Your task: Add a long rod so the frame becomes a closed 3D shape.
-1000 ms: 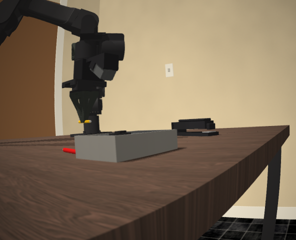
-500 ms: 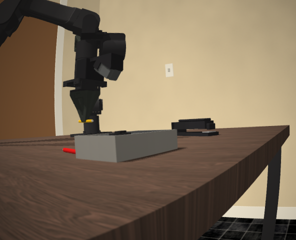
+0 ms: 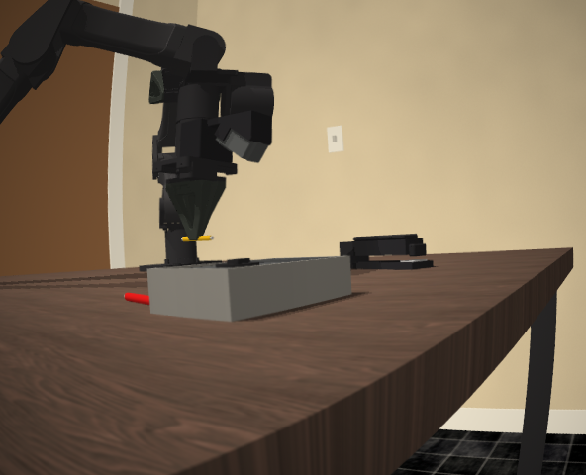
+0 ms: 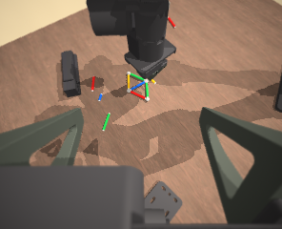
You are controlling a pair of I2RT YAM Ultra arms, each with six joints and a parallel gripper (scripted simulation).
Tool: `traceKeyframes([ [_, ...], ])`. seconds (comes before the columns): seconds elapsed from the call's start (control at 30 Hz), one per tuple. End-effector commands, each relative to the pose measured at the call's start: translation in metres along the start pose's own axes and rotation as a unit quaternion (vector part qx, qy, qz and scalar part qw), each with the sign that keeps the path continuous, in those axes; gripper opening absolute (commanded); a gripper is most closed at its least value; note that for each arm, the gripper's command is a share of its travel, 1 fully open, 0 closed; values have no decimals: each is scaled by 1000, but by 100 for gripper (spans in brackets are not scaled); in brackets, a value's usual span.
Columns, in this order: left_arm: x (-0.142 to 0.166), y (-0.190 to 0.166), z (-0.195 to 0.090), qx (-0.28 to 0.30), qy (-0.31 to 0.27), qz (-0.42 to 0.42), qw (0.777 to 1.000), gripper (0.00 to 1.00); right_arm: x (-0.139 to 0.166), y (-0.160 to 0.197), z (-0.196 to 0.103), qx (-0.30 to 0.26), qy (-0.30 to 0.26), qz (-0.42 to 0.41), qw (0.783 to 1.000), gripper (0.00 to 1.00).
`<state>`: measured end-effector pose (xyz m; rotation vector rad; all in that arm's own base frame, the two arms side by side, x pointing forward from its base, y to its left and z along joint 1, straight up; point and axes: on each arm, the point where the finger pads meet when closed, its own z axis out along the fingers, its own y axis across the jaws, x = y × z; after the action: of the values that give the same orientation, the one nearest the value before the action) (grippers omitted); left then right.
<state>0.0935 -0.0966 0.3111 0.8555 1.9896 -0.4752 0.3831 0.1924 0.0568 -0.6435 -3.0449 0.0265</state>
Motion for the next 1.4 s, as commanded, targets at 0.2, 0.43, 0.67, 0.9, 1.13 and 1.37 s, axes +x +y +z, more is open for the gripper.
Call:
traceKeyframes([
  [0.2,-6,-1,-6,1,-6,2,1000,100,-5,20,-11,-5,-6,3,1000,0],
  [0.43,-6,-1,-6,1,-6,2,1000,100,-11,24,-15,-14,-17,1,1000,0],
  [0.67,-6,-2,-6,1,-6,2,1000,100,-11,22,-20,-7,-12,1,1000,0],
  [0.9,-6,-2,-6,1,-6,2,1000,100,-8,20,-19,-3,-11,-86,996,0],
  [1.13,-6,-2,-6,1,-6,2,1000,100,-9,23,-24,-8,-21,-197,980,0],
  [1.37,-6,-2,-6,1,-6,2,1000,100,-9,22,-25,-7,-21,-285,958,0],
])
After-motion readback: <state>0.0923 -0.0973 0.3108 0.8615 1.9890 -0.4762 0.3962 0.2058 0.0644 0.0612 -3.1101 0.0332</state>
